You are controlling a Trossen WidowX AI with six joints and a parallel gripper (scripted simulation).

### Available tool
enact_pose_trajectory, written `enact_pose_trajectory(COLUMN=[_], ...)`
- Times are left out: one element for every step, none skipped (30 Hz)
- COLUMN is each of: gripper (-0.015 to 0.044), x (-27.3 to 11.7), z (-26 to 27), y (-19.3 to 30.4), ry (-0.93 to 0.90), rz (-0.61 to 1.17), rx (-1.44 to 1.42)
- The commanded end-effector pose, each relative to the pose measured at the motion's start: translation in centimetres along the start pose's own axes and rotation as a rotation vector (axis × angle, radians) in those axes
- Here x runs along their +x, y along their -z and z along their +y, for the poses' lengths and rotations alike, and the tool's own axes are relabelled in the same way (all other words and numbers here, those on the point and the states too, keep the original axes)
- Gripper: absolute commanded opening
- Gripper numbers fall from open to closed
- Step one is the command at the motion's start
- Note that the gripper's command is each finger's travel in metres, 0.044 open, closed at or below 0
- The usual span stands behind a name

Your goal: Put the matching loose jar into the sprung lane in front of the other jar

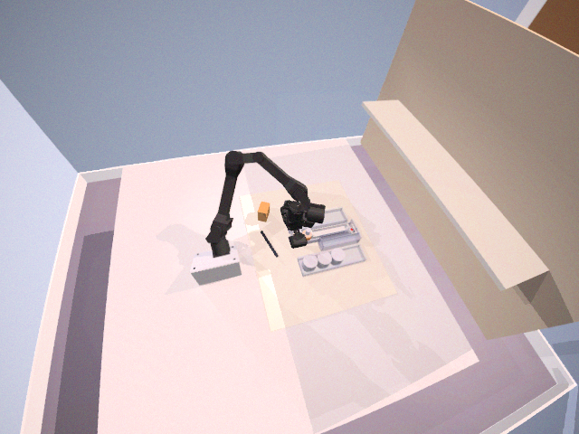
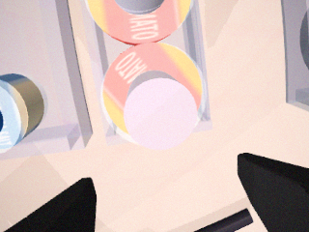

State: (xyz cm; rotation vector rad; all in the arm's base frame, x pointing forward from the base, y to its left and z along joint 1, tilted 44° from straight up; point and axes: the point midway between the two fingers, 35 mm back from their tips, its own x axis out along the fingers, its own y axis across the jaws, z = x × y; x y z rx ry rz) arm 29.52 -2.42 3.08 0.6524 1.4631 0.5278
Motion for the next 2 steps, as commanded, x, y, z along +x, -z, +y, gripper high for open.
enact_pose_trajectory(gripper=[0.03,0.03], x=[0.05,0.06], z=[-0.09,-0.09], y=[1.4,1.75], ry=[0.004,0.004], rz=[0.003,0.003], rx=[-0.006,-0.006])
